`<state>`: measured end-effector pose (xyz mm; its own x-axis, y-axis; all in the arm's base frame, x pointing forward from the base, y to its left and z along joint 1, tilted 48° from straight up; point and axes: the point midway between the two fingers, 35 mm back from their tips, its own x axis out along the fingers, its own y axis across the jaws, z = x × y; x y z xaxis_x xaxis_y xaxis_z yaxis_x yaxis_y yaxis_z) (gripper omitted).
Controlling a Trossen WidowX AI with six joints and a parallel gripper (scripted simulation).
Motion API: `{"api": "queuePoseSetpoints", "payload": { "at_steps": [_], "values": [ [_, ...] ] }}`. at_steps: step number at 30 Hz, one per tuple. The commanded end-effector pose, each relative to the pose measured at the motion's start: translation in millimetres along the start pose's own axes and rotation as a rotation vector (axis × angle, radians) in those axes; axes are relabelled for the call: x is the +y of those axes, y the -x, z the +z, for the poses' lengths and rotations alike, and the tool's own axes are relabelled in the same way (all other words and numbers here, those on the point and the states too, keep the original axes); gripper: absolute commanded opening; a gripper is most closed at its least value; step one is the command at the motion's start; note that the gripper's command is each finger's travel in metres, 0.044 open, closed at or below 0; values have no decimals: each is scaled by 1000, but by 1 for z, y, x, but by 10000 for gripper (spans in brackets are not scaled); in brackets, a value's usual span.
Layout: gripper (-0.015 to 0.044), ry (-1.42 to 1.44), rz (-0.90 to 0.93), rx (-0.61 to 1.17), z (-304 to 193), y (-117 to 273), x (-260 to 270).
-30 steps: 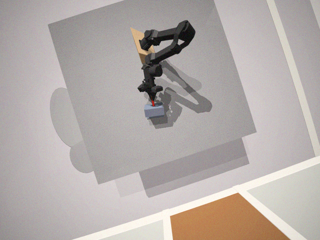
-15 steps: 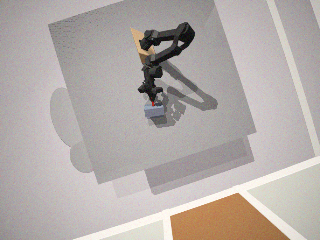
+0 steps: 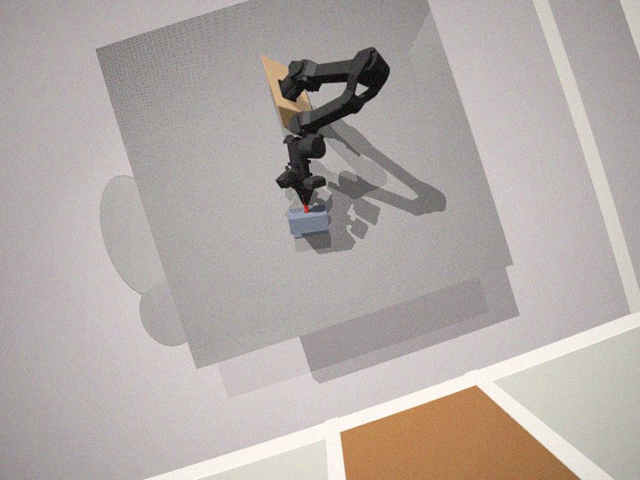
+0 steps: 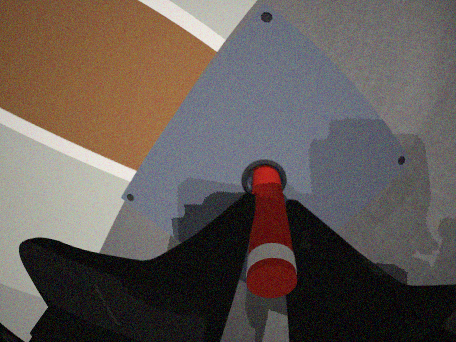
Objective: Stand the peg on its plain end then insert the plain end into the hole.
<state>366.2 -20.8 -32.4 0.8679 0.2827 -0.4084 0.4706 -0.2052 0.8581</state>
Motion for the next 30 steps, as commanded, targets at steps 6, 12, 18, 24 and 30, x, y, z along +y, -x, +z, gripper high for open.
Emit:
{"api": "queuePoseSetpoints", "payload": {
  "at_steps": [6,12,18,24,30],
  "values": [
    [0,-2,5,-5,1,-5,1],
    [0,-2,5,-5,1,-7,2],
    [0,-2,5,-5,1,-10,2],
    [0,-2,5,-5,2,-11,3],
    [0,2,3,1,0,-10,2]
  ]
}}
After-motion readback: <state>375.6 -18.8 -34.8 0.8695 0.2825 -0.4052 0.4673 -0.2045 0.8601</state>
